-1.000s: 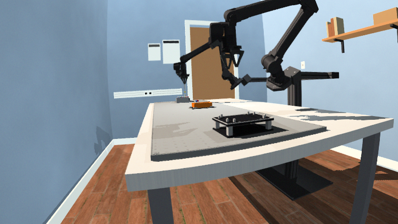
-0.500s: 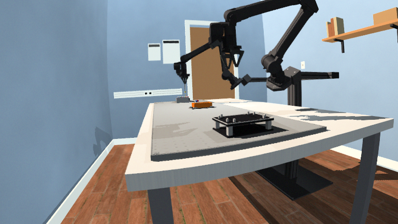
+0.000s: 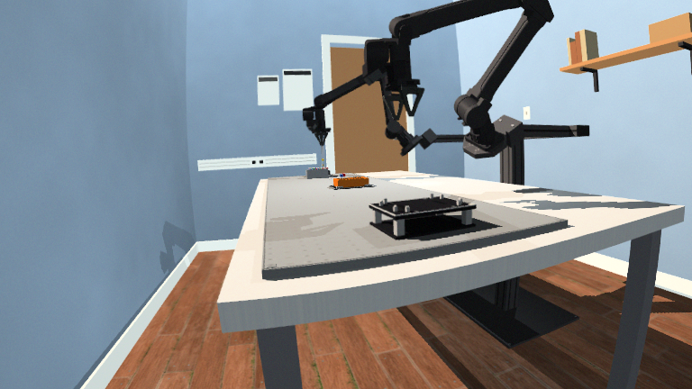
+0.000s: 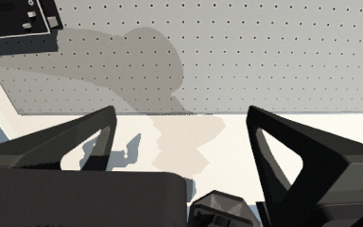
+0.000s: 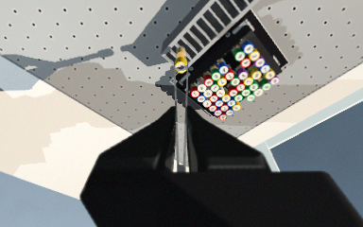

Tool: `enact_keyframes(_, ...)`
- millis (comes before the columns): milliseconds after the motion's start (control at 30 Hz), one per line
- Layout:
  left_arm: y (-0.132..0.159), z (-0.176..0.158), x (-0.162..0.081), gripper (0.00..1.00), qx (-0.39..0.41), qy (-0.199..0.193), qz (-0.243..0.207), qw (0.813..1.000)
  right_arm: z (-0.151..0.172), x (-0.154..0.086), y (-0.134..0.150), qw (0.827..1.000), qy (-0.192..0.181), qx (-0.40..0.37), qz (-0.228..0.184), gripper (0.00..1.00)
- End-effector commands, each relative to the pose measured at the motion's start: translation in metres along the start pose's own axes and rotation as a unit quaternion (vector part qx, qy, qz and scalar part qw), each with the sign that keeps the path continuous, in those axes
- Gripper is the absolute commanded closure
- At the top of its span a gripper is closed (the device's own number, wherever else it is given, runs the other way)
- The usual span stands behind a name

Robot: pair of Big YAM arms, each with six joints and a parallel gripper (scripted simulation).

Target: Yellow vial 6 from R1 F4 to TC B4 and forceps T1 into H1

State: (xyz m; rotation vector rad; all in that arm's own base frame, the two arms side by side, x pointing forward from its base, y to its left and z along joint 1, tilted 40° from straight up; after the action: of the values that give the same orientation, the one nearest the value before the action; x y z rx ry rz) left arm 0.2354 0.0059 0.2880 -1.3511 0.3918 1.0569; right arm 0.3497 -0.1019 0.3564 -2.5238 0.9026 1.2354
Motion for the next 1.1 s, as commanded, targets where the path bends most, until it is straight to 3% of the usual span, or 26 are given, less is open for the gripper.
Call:
enact_keyframes(0, -0.010, -0.001, -0.009, 0.00, -0.011, 0.005, -0.011, 1.000, 0.006, -0.005, -0.009, 1.000, -0.002, 0.002, -0.005, 0.91)
enact_keyframes(400, -0.010, -0.001, -0.009, 0.00, -0.011, 0.005, -0.011, 1.000, 0.008, -0.013, -0.022, 1.000, 0.007, 0.006, -0.010, 0.91)
enact_keyframes(533, -0.010, -0.001, -0.009, 0.00, -0.011, 0.005, -0.011, 1.000, 0.020, -0.002, -0.029, 1.000, -0.008, -0.001, -0.003, 0.91)
enact_keyframes(933, -0.010, -0.001, -0.009, 0.00, -0.011, 0.005, -0.011, 1.000, 0.030, -0.003, -0.043, 1.000, -0.008, -0.002, -0.002, 0.91)
enact_keyframes(967, -0.010, -0.001, -0.009, 0.00, -0.011, 0.005, -0.011, 1.000, 0.013, -0.019, -0.045, 1.000, 0.012, 0.010, -0.013, 0.91)
enact_keyframes(1067, -0.010, -0.001, -0.009, 0.00, -0.011, 0.005, -0.011, 1.000, 0.025, -0.013, -0.048, 1.000, 0.004, 0.005, -0.009, 0.91)
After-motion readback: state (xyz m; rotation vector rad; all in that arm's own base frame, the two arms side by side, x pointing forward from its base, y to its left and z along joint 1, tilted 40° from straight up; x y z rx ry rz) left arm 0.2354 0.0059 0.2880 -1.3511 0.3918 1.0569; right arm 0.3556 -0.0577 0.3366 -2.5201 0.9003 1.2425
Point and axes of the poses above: on each arm, the point where the finger pads meet when closed, its own x axis out along the fingers, its own z axis across the jaws, y = z × x, the point moved 3 cm from there along -x, back along the fingers, and after that the axes turned 14 degrees about -x, right-handed, at the moved point
